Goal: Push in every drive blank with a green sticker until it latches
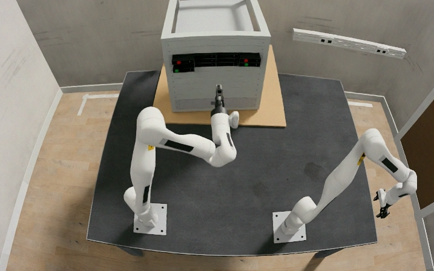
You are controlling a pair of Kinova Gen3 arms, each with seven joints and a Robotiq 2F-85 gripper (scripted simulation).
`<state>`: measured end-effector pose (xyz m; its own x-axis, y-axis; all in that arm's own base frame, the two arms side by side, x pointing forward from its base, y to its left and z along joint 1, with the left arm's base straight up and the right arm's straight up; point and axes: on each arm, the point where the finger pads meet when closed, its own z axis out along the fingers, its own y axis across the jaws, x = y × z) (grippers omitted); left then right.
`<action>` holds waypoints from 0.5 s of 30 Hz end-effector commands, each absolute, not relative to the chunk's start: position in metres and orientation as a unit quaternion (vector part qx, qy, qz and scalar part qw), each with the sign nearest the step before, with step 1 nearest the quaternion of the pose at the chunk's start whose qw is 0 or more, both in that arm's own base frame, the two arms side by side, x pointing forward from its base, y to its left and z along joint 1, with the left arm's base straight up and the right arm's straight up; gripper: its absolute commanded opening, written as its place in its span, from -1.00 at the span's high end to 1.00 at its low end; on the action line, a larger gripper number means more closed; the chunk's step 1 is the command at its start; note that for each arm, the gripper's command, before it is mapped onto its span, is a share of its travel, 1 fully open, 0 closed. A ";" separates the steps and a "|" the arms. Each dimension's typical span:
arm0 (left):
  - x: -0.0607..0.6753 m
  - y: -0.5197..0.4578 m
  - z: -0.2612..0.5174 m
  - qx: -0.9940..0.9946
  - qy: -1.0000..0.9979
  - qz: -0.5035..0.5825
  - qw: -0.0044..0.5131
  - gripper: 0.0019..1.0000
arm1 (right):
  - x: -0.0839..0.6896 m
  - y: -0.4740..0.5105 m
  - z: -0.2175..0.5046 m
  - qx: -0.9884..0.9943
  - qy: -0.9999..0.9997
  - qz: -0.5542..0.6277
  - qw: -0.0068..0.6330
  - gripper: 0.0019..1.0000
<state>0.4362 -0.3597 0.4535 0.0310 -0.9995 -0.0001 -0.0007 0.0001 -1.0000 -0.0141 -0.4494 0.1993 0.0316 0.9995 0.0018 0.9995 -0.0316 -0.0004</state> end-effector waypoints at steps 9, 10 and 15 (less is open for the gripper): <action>0.437 -0.360 0.455 -0.508 0.492 -0.493 0.508 -1.00 | -0.014 -0.450 0.200 -0.718 -0.696 0.000 0.000 -1.00; 0.438 -0.361 0.455 -0.508 0.492 -0.493 0.508 -1.00 | -0.014 -0.450 0.200 -0.718 -0.696 0.000 0.000 -1.00; 0.448 -0.366 0.456 -0.508 0.492 -0.493 0.508 -1.00 | -0.014 -0.450 0.200 -0.718 -0.696 0.000 0.000 -1.00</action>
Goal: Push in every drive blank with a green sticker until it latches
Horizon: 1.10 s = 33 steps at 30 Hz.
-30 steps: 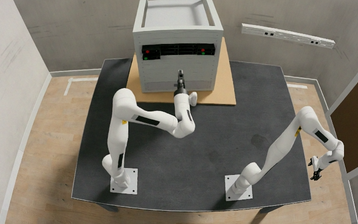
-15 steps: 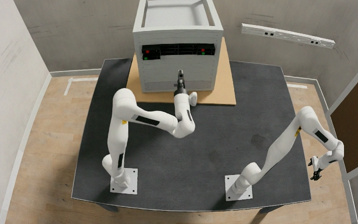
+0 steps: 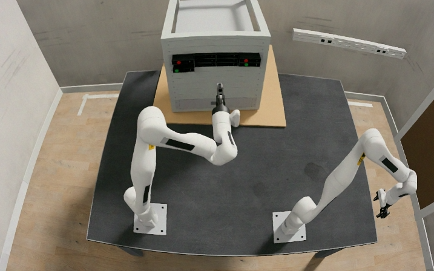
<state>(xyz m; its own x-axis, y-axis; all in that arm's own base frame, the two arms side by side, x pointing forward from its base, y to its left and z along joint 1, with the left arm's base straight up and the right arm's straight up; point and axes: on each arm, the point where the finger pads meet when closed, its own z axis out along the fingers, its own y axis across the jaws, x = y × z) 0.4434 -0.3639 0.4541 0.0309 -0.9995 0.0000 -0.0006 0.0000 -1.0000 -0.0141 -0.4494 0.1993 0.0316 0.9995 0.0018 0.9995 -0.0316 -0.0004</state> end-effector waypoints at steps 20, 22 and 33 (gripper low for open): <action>0.521 -0.409 0.461 -0.508 0.491 -0.493 0.508 -1.00 | -0.014 -0.450 0.200 -0.718 -0.696 0.000 0.000 -1.00; 0.531 -0.415 0.462 -0.508 0.491 -0.493 0.508 -1.00 | -0.014 -0.450 0.200 -0.718 -0.696 0.000 0.000 -1.00; 0.573 -0.440 0.466 -0.508 0.491 -0.493 0.508 -1.00 | -0.014 -0.450 0.200 -0.718 -0.696 0.000 0.000 -1.00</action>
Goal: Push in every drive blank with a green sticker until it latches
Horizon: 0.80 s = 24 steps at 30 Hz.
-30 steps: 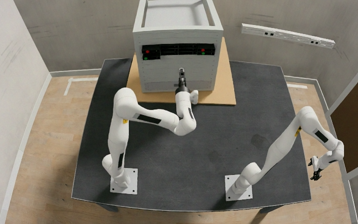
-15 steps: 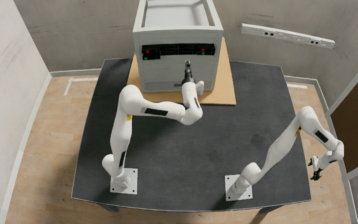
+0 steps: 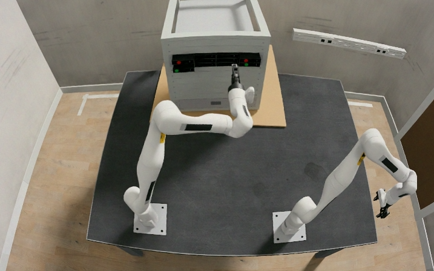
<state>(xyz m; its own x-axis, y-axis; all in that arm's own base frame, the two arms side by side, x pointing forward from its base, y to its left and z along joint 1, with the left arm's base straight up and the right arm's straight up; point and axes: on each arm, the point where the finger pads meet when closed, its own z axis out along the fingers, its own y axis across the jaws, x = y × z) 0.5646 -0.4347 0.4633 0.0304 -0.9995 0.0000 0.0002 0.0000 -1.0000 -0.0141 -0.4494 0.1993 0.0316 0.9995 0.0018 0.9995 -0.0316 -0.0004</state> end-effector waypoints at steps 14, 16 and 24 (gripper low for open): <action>0.586 -0.447 0.467 -0.508 0.491 -0.493 0.508 -1.00 | -0.014 -0.450 0.200 -0.718 -0.696 0.000 0.000 -1.00; 0.586 -0.447 0.467 -0.508 0.491 -0.493 0.508 -1.00 | -0.014 -0.450 0.200 -0.718 -0.696 0.000 0.000 -1.00; 0.586 -0.447 0.467 -0.508 0.491 -0.493 0.508 -1.00 | -0.014 -0.450 0.200 -0.718 -0.696 0.000 0.000 -1.00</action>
<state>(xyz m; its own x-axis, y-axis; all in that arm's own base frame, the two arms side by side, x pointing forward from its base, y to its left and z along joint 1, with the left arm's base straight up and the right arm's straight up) 0.5858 -0.4476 0.4649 0.0309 -0.9995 0.0000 -0.0007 0.0000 -1.0000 -0.0141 -0.4494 0.1993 0.0316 0.9995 0.0018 0.9995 -0.0316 -0.0004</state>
